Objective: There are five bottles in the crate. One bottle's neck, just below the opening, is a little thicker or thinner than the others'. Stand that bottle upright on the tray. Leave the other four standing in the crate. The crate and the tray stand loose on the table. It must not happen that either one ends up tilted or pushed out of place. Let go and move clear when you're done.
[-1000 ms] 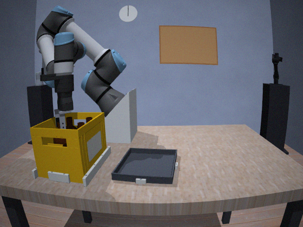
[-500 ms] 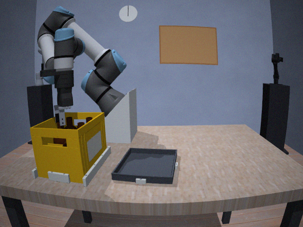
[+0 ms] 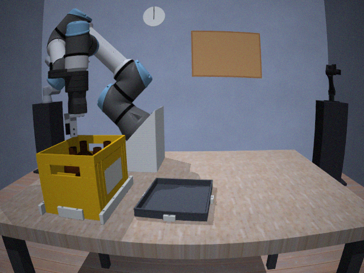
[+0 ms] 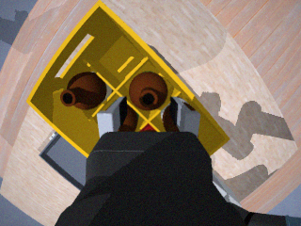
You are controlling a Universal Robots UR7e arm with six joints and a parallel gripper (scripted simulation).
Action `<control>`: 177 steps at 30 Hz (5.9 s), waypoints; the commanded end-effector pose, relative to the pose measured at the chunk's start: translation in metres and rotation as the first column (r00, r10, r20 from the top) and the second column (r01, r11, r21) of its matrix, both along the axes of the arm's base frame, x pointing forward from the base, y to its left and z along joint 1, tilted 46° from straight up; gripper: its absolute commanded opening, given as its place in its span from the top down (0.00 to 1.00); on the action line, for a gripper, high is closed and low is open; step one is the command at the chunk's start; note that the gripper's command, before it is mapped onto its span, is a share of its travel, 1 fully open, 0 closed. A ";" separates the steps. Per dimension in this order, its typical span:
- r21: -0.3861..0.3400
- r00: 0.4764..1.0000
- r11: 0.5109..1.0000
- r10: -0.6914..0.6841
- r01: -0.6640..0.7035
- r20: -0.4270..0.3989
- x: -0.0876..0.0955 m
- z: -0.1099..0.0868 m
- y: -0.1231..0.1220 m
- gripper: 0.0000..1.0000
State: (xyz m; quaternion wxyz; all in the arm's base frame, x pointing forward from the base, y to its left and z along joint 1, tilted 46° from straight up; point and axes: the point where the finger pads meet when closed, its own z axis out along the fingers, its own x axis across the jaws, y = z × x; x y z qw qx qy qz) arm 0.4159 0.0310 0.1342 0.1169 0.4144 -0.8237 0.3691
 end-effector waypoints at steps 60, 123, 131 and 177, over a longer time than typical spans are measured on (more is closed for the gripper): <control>0.000 1.000 1.000 -0.001 0.001 0.000 -0.014 -0.043 0.077 1.00; 0.000 1.000 1.000 -0.002 0.002 0.000 -0.013 -0.050 0.071 0.00; 0.000 1.000 1.000 -0.002 0.002 0.000 -0.012 -0.055 0.065 0.00; 0.000 1.000 1.000 -0.002 0.002 0.000 -0.009 -0.074 0.046 0.00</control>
